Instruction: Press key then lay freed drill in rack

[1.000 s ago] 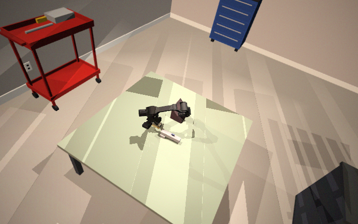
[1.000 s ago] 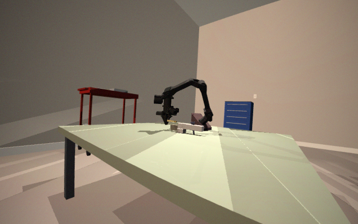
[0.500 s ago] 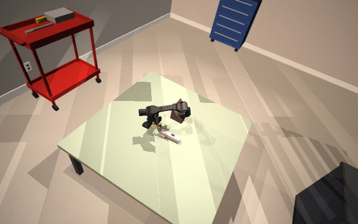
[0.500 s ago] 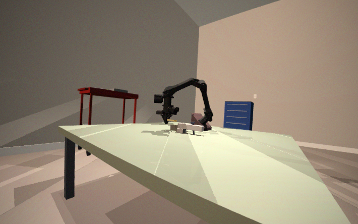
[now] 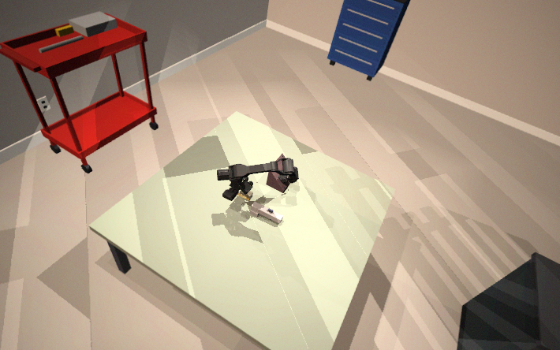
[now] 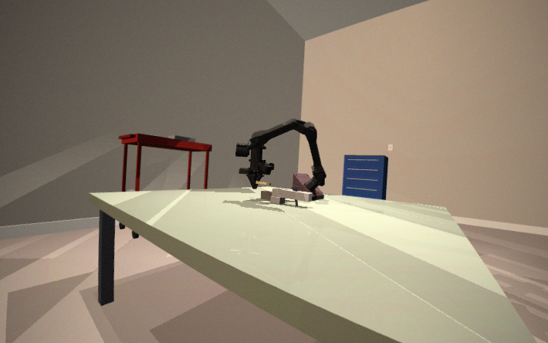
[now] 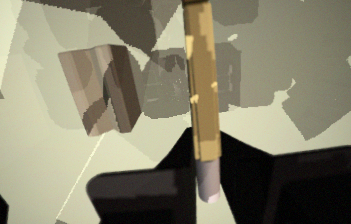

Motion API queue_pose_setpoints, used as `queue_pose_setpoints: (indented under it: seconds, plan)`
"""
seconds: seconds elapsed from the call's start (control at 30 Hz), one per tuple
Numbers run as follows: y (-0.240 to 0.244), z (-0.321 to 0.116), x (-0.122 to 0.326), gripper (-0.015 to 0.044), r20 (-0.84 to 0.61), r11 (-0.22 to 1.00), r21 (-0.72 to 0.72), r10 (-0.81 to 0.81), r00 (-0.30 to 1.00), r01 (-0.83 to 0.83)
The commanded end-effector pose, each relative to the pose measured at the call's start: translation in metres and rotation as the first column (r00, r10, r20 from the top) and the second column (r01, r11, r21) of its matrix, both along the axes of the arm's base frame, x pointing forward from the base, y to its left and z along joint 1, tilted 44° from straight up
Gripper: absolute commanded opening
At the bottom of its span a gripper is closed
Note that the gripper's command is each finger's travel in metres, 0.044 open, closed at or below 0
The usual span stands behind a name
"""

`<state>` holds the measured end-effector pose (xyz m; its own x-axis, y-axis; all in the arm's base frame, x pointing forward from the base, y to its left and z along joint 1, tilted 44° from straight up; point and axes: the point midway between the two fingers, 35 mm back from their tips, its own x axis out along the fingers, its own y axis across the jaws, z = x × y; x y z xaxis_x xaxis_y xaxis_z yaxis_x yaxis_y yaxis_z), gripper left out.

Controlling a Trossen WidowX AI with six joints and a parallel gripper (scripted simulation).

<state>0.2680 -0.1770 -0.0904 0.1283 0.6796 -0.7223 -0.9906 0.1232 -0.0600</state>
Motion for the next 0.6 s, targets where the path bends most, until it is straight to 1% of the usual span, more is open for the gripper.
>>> queue_pose_setpoints:
  seconds: [0.0,0.57]
  plan:
    - [-0.0025,0.0022,-0.0003,0.0000,0.003,1.000,-0.005,0.003,1.000,-0.003]
    - [-0.0063,0.0055,-0.0023,0.0000,0.003,1.000,-0.005,0.003,1.000,-0.003]
